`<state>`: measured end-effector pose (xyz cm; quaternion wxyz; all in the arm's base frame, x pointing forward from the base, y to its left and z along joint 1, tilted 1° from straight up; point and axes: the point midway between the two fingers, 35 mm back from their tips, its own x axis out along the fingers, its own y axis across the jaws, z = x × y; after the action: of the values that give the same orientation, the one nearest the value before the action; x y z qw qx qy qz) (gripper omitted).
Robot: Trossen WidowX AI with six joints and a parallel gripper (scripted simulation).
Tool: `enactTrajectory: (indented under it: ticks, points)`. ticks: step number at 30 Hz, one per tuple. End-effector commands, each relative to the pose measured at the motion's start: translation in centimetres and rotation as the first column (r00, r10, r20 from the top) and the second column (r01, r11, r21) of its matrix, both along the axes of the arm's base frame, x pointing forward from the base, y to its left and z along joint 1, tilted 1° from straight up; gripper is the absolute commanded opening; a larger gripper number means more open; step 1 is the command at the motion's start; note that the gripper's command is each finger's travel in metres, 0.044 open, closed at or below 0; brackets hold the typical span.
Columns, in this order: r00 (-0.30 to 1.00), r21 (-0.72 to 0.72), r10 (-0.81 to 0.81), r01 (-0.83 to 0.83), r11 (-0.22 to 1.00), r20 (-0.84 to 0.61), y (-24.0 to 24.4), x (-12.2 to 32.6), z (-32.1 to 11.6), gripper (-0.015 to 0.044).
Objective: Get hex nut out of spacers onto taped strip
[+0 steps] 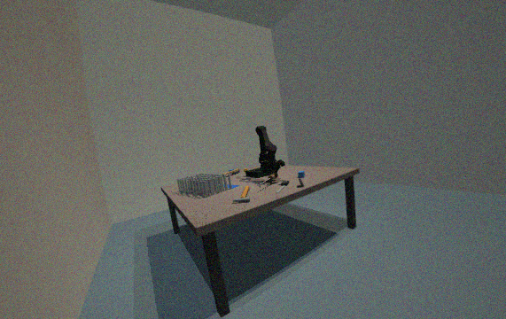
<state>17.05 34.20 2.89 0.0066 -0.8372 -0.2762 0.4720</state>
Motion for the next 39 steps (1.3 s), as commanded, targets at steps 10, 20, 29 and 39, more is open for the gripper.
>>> enactTrajectory:
  ticks: [10,20,29,39]
  points:
    - [1.000,0.003,0.004,-0.004,1.000,0.004,-0.2,-0.1,-1.1,0.0000]
    - [1.000,0.003,0.004,-0.004,1.000,0.004,-0.5,-0.2,-2.1,0.0000]
    - [1.000,-0.001,-0.001,0.001,1.000,0.001,-0.7,-0.2,-2.6,0.0026]
    - [1.000,-0.001,-0.001,0.001,1.000,0.001,-0.7,-0.2,-2.6,0.0289]
